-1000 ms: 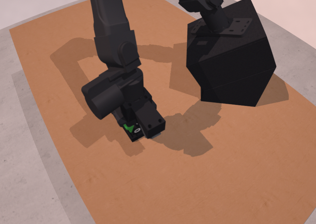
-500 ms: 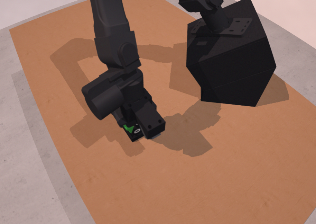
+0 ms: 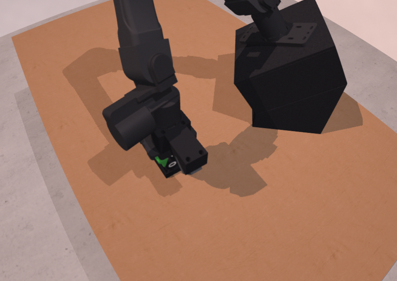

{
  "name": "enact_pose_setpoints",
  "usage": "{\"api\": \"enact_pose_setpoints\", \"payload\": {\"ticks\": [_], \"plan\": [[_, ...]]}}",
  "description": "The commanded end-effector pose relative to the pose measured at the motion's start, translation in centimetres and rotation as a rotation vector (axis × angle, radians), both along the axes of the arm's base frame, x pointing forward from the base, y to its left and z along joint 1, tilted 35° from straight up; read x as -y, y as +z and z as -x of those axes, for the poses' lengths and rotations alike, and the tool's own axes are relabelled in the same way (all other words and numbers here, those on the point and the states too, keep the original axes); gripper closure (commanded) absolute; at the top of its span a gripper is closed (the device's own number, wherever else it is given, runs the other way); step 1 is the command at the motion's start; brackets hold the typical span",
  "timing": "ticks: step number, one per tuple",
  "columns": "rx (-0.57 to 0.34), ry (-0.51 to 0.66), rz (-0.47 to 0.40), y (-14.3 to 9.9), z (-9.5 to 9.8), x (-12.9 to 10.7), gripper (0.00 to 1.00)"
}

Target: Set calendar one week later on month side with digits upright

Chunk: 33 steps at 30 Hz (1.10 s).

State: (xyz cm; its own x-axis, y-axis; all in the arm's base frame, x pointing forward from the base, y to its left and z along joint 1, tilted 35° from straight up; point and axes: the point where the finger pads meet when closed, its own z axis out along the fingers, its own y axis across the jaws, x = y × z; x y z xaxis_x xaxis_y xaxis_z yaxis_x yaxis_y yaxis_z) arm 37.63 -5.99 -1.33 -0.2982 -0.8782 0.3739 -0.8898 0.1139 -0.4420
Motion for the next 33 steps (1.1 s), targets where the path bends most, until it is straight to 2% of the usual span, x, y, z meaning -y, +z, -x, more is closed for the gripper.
{"api": "enact_pose_setpoints", "payload": {"ticks": [1, 33], "plan": [[0.004, 0.016, -0.011, 0.03, -0.07, -0.40, 0.74], [0.007, 0.021, -0.009, 0.26, -0.15, -0.39, 0.74]]}}
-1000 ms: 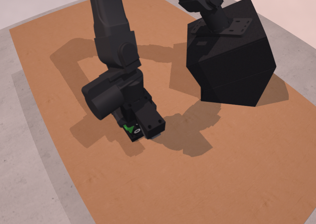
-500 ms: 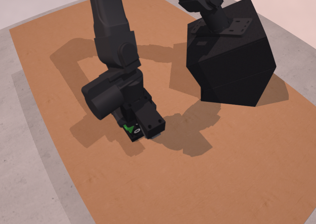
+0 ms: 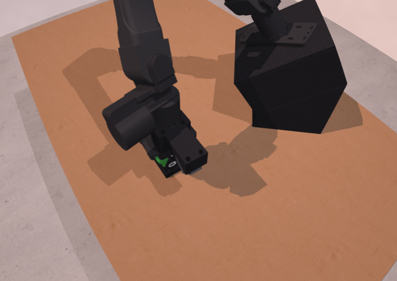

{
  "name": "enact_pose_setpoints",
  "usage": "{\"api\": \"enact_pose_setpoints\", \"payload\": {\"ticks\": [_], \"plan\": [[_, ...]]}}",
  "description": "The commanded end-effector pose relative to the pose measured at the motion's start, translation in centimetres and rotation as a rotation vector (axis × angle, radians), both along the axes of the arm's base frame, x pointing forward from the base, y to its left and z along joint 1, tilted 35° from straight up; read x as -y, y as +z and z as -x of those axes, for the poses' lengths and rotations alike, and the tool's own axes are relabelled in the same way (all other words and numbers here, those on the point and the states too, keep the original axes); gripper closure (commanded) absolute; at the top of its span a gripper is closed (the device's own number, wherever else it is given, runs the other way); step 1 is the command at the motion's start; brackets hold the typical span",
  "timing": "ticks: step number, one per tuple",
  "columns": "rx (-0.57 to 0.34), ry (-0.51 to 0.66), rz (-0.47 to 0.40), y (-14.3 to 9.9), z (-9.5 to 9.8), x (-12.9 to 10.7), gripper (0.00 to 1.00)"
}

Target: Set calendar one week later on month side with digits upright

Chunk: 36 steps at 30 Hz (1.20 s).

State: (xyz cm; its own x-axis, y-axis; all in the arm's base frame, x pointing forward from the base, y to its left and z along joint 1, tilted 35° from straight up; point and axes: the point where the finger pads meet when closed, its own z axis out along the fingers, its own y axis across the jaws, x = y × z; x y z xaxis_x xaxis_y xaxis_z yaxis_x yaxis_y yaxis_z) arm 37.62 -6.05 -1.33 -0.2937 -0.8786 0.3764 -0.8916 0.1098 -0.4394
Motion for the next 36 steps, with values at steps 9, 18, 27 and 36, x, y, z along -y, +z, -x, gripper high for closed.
{"api": "enact_pose_setpoints", "payload": {"ticks": [9, 18, 27, 36], "plan": [[0.010, 0.016, -0.011, 0.1, -0.2, -0.4, 0.74], [0.013, 0.017, -0.011, -0.1, -0.4, -0.3, 0.74], [0.005, 0.018, -0.010, -0.7, -0.5, -0.2, 0.74], [0.015, 0.017, -0.011, -0.6, -0.8, 0.0, 0.74]]}}
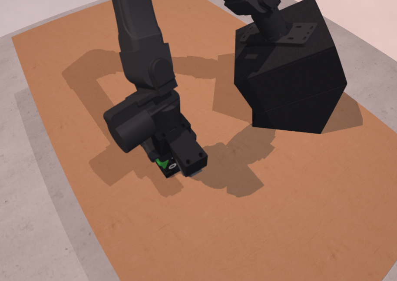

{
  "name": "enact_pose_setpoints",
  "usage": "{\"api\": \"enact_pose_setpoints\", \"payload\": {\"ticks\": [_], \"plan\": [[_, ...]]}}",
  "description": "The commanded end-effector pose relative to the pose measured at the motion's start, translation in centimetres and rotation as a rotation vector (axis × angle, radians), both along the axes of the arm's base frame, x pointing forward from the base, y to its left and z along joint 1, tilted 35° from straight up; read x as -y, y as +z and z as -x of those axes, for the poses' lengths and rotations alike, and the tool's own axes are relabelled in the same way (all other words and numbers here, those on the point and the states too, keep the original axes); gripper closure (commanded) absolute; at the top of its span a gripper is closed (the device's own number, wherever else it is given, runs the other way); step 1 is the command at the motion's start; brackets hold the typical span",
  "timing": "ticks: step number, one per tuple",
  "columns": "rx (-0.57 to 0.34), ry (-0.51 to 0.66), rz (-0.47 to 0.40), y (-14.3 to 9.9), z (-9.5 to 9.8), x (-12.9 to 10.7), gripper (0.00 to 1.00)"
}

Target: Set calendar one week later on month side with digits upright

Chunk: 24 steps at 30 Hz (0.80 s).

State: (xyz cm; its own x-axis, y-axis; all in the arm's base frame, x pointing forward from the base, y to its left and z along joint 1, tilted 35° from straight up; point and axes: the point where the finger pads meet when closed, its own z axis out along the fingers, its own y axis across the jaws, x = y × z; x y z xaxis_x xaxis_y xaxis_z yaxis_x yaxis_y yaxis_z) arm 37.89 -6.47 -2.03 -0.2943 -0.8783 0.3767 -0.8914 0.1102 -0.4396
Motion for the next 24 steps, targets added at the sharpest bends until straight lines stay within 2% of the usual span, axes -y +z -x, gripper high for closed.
{"api": "enact_pose_setpoints", "payload": {"ticks": [1, 24], "plan": [[0.010, 0.017, -0.011, -0.06, -0.50, -0.39, 0.74], [0.014, 0.018, -0.011, 0.23, -0.53, -0.46, 0.74]]}}
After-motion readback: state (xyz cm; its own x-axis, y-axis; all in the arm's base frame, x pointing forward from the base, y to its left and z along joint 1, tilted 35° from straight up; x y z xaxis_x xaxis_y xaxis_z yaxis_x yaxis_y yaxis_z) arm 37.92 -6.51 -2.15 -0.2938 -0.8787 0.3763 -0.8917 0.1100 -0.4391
